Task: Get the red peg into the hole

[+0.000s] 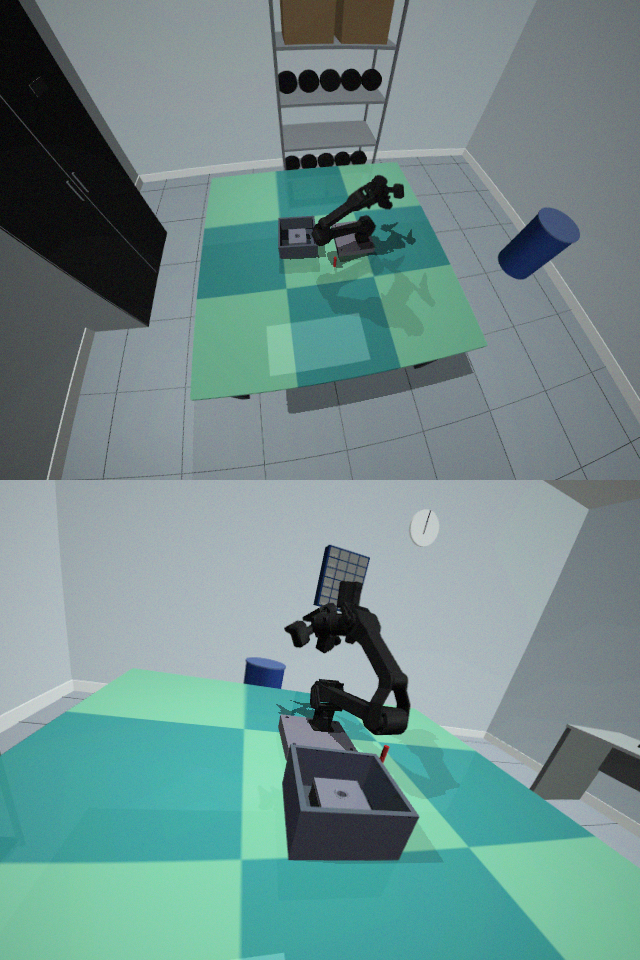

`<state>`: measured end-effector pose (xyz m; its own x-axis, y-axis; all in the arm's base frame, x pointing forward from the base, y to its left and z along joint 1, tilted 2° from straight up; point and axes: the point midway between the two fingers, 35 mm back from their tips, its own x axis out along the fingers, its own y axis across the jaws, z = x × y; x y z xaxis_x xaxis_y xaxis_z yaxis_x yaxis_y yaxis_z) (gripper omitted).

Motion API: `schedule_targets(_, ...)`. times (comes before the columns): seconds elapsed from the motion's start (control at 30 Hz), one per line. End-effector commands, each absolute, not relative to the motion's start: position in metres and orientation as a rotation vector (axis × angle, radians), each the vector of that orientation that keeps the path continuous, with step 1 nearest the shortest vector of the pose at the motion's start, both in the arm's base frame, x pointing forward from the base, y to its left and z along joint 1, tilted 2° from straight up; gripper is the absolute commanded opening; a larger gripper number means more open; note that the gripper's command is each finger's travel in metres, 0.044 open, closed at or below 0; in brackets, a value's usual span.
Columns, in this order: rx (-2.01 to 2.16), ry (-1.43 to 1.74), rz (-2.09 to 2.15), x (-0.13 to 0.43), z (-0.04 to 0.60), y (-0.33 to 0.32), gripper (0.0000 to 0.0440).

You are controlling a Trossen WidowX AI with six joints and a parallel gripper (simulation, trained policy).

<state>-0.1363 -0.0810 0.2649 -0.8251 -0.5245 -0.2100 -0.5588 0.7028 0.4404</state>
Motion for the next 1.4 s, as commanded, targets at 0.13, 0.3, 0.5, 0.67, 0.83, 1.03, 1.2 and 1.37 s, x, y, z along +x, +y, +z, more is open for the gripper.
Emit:
schedule_targets(0.13, -1.007, 2.775, 0.916, -0.132, 0.265, -0.090, 0.0440)
schedule_targets(0.3, -1.170, 2.659, 1.102, -0.126, 0.261, -0.104, 0.0440)
schedule_targets(0.5, -1.369, 2.498, 1.319, -0.115, 0.256, -0.121, 0.0440)
schedule_targets(0.67, -1.531, 2.351, 1.492, -0.105, 0.251, -0.135, 0.0440)
schedule_targets(0.83, -1.687, 2.193, 1.662, -0.092, 0.247, -0.148, 0.0440)
schedule_targets(1.03, -1.865, 1.990, 1.861, -0.075, 0.243, -0.161, 0.0440)
schedule_targets(1.2, -2.006, 1.808, 2.022, -0.058, 0.240, -0.171, 0.0440)
schedule_targets(1.37, -2.140, 1.614, 2.179, -0.041, 0.238, -0.179, 0.0440)
